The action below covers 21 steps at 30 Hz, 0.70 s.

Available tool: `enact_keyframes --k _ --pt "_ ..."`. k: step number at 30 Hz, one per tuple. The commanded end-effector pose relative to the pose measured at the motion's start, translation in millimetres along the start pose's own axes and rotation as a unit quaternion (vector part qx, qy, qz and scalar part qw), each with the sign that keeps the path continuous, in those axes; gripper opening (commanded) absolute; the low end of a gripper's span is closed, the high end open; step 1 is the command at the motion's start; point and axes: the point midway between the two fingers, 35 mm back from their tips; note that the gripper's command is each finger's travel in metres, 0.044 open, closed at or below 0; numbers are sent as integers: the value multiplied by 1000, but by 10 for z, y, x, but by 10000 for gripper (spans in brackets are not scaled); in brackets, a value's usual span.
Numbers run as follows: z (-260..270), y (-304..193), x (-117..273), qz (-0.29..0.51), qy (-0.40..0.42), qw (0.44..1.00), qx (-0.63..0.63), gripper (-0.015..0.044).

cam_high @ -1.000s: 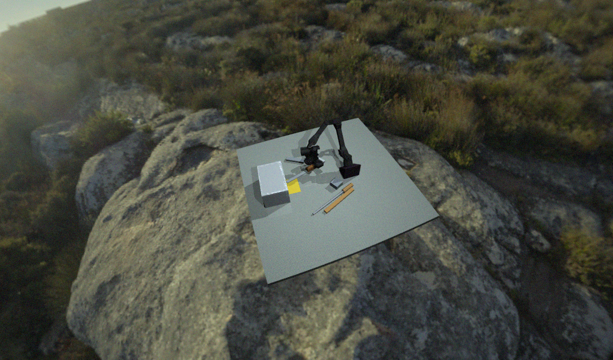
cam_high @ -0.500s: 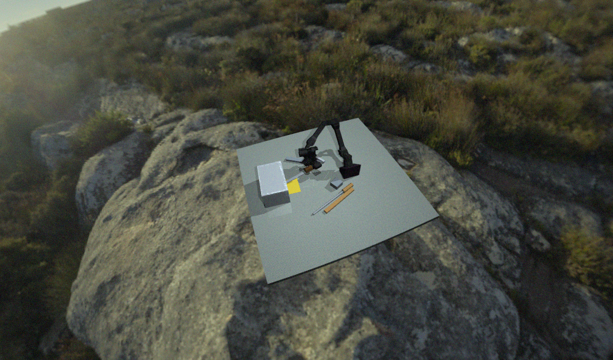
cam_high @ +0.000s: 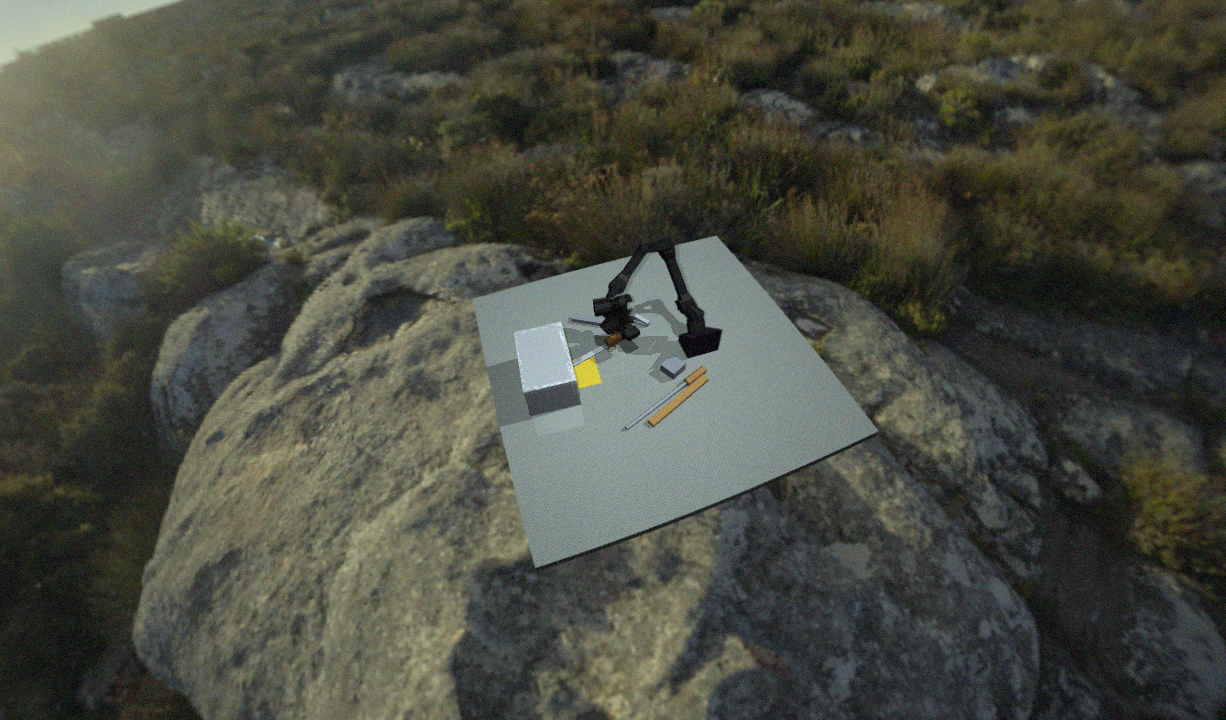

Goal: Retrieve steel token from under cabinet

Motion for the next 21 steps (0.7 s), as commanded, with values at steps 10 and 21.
enact_keyframes --k 10,21 --pt "-26 183 3 0 -1 1000 -3 0" --pt "-40 313 6 0 -1 1000 -3 0"
Point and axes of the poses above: the point midway between the two fingers, 35 mm back from their tips, its own x axis back along the fingers, its own z axis across the jaws, y = z × x, and after that the axes turned 5 degrees about x, right-handed
